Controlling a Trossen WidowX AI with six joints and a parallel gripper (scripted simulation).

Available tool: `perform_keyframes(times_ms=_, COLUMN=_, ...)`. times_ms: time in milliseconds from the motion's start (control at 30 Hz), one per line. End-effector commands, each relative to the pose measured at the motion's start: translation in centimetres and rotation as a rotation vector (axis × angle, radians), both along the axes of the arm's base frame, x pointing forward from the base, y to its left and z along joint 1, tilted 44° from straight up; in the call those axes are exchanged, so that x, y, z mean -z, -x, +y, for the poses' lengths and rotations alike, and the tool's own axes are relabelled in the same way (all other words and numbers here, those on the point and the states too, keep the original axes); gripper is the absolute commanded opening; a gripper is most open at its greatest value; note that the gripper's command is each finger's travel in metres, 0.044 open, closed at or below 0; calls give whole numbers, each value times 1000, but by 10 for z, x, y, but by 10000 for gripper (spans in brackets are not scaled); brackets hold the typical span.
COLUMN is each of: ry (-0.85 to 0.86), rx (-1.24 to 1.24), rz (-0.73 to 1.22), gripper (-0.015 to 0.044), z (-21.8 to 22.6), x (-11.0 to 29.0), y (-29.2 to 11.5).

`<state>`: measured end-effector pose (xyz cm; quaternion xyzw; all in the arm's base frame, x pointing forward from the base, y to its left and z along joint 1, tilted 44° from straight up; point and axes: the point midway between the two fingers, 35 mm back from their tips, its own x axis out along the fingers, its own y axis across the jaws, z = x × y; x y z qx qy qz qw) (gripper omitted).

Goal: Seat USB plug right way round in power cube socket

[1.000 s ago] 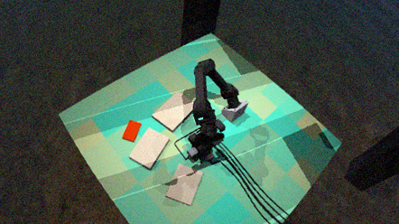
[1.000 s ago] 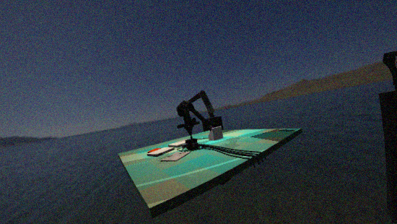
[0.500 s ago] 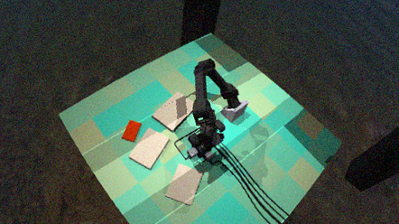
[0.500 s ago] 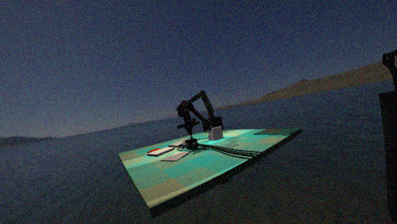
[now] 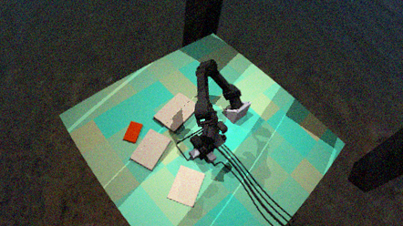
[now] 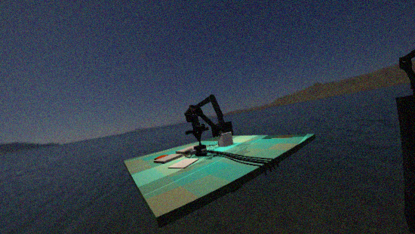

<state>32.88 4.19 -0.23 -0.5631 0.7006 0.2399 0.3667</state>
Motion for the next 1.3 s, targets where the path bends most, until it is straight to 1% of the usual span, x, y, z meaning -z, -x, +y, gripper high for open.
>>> perform_keyframes(times_ms=0, ry=1, rx=-2, rz=1, gripper=0, z=-1, x=1, y=0)
perform_keyframes(times_ms=1267, ry=1, rx=-2, rz=1, gripper=0, z=-4, x=4, y=1)
